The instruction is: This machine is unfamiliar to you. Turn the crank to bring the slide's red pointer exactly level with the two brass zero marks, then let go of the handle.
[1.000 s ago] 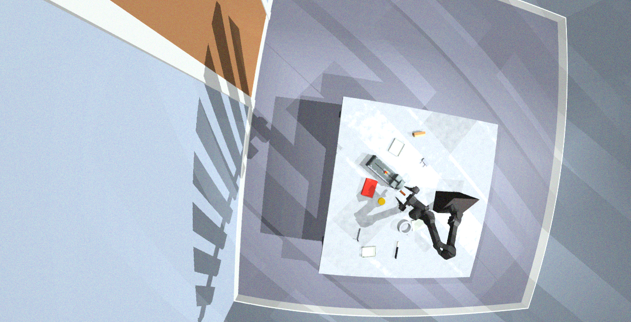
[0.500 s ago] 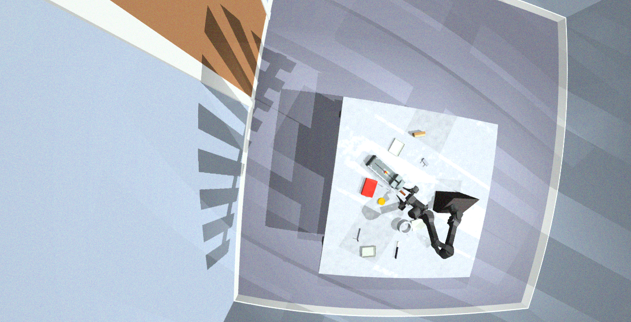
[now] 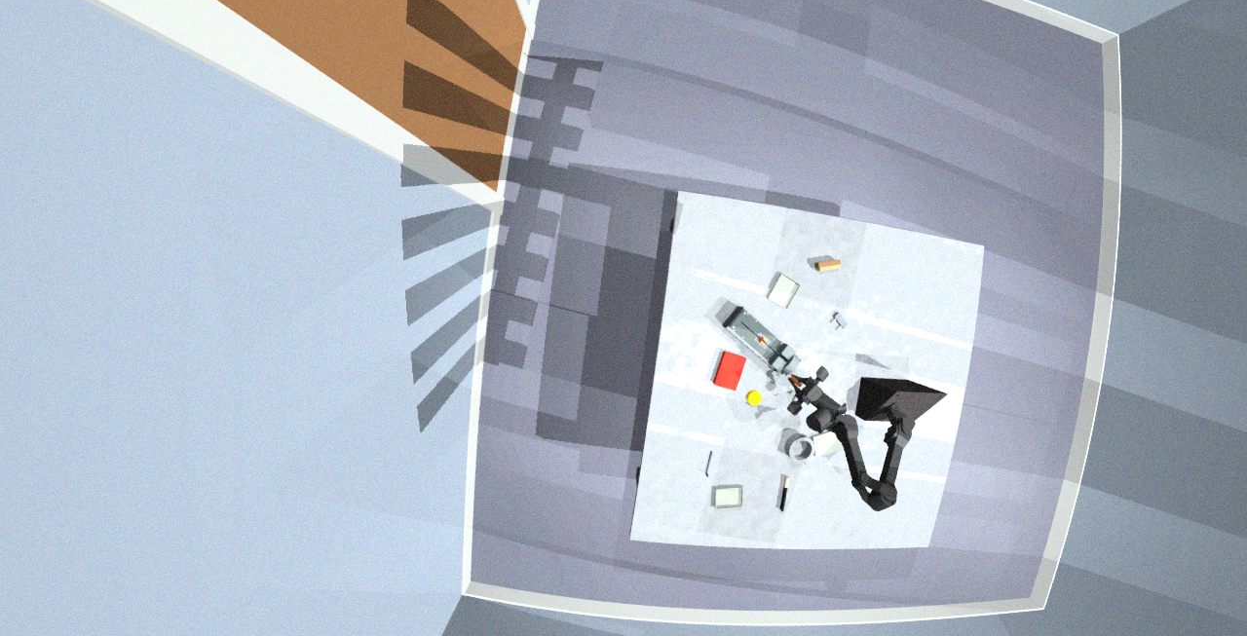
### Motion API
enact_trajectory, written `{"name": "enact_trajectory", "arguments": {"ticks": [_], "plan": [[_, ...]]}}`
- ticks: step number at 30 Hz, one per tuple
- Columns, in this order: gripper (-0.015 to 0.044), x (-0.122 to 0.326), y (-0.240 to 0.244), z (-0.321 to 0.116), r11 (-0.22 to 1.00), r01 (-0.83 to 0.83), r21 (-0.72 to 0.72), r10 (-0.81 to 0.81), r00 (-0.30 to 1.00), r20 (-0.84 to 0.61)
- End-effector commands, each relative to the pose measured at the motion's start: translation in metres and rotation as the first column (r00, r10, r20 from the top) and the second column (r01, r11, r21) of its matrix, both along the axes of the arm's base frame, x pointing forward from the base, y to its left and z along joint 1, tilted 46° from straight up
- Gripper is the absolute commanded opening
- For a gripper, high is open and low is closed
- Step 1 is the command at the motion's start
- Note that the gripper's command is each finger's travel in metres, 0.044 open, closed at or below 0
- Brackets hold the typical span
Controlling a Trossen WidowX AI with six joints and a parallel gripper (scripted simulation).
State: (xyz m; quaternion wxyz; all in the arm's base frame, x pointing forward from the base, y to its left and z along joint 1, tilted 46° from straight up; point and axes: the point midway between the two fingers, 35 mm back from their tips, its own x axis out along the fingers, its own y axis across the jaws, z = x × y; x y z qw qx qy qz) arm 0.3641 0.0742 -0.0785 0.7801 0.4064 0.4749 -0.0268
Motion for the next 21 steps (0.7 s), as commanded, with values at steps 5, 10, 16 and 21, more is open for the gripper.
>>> {"name": "enact_trajectory", "arguments": {"ticks": [5,10,16,21], "plan": [[0.0000,0.000,-0.001,0.001,1.000,0.001,0.003,-0.001,1.000,-0.003],[0.0000,0.000,-0.005,0.005,1.000,0.001,0.003,-0.001,1.000,-0.002],[0.0000,0.000,-0.014,0.010,1.000,0.001,0.002,-0.001,1.000,-0.002],[0.0000,-0.001,-0.023,0.011,1.000,0.001,0.001,-0.001,1.000,-0.002]]}}
